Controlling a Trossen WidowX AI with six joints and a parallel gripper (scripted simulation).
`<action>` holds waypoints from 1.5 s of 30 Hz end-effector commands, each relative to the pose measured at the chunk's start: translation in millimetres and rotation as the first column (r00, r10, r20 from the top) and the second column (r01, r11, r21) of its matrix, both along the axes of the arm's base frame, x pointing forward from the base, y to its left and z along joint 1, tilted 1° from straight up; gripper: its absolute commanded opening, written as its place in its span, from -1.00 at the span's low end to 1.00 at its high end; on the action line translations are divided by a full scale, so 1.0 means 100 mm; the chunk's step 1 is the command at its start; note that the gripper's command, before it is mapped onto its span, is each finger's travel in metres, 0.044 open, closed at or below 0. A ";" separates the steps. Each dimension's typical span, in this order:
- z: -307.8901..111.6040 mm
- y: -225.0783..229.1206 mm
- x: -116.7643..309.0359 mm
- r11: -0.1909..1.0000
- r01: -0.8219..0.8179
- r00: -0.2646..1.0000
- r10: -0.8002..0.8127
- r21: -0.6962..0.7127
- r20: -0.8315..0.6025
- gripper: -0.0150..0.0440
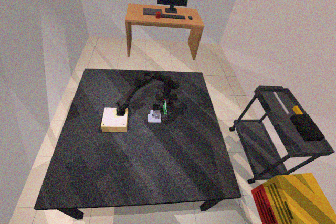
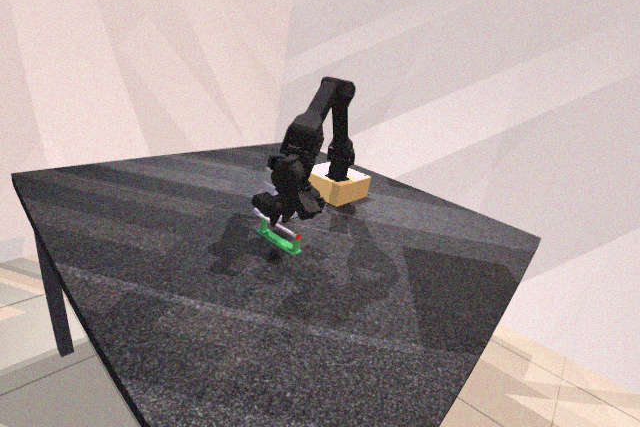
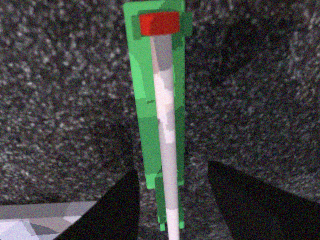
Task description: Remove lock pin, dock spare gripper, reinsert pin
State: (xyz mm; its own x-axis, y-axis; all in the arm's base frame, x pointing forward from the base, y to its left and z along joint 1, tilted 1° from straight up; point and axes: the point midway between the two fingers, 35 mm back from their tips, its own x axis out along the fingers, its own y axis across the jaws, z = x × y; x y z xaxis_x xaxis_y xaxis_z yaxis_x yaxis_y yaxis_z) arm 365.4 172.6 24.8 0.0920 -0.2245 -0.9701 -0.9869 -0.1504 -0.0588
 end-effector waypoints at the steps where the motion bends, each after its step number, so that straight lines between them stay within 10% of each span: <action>1: -0.08 -0.01 -0.01 1.000 0.002 1.000 -0.002 -0.006 -0.004 0.12; 24: -0.38 -0.01 0.01 1.000 0.002 1.000 -0.002 -0.006 -0.004 0.12; 31: -0.38 -0.01 0.01 1.000 0.002 1.000 -0.002 -0.006 -0.004 -0.49; 45: -0.24 -0.01 0.01 1.000 0.002 1.000 -0.002 -0.006 -0.003 -0.49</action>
State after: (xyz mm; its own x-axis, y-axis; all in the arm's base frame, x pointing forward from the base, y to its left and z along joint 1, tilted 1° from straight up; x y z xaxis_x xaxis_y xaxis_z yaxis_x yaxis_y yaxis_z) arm 365.2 171.7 -10.3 0.0822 -0.2309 -0.9695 -0.9879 -0.1472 -0.0487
